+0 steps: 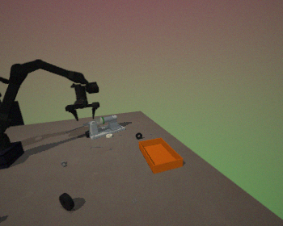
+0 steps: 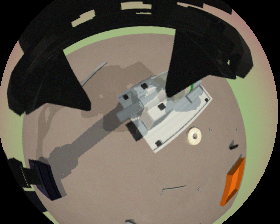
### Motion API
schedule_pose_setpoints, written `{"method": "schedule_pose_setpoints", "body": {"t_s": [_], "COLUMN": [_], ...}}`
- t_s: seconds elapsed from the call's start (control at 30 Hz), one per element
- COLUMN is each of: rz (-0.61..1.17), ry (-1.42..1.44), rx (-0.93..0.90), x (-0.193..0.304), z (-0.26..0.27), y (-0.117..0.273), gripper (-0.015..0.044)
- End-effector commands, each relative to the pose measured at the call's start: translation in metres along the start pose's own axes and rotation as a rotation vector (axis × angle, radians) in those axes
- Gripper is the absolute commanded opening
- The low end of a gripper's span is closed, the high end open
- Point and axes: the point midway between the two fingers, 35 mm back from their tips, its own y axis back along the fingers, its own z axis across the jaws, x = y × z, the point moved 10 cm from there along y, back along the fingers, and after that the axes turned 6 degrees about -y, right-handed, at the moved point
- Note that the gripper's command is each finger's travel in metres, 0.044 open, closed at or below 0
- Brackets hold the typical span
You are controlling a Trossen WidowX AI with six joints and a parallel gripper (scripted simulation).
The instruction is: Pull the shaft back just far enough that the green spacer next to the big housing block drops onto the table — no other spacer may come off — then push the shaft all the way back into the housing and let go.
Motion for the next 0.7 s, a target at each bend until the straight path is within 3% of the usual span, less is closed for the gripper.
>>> {"method": "schedule_pose_setpoints", "body": {"t_s": [0.0,0.67], "rz": [-0.002,0.005], "ry": [0.846,1.895], "rx": [-0.003,0.016], "x": [0.0005,-0.0011], "z": [-0.0001,0.0015], "y": [0.0004,-0.0021], "gripper": [0.0440,0.0440]}}
